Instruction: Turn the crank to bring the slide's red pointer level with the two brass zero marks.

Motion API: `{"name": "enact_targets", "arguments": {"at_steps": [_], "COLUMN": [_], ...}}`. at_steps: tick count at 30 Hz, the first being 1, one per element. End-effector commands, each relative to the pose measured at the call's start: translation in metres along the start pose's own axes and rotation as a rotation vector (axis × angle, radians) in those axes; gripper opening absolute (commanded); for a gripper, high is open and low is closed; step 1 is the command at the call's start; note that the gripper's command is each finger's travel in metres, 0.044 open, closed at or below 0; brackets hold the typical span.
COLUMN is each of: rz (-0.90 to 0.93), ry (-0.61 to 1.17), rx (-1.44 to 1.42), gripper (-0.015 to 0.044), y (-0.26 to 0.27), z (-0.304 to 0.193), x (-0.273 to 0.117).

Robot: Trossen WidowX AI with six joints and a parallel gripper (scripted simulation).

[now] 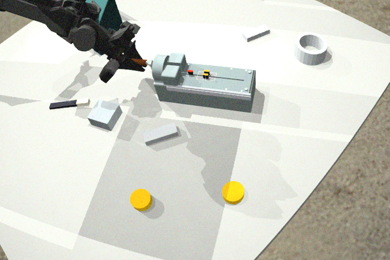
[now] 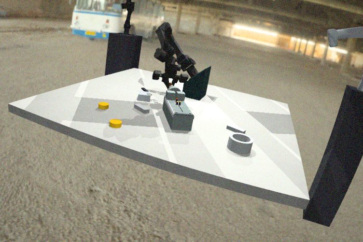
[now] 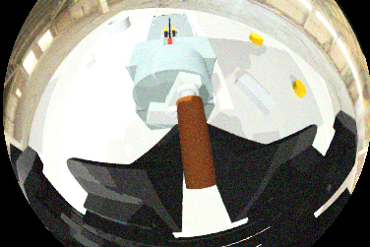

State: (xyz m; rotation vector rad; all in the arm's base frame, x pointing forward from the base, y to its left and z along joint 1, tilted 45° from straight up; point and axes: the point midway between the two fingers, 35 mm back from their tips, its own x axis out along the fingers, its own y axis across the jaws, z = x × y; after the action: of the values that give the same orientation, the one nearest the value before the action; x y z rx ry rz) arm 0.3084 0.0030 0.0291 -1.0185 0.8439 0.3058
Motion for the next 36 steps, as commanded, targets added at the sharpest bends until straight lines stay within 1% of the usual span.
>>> {"name": "enact_targets", "arguments": {"at_steps": [1,15,18,28,32,36], "rz": [0.000,0.000,0.001,0.003,0.004,0.008], "ry": [0.000,0.000,0.000,-0.001,-0.002,-0.003], "rx": [0.000,0.000,0.001,0.002,0.002,0.000], "gripper": [0.0079,0.0440,0.0440,0.0440,0.0440,0.0440], "y": [0.000,0.000,0.000,0.000,0.000,0.000], "z": [0.000,0.000,0.005,0.034,0.039,0.059], "x": [0.000,0.000,-0.004,-0.033,-0.038,-0.055]}}
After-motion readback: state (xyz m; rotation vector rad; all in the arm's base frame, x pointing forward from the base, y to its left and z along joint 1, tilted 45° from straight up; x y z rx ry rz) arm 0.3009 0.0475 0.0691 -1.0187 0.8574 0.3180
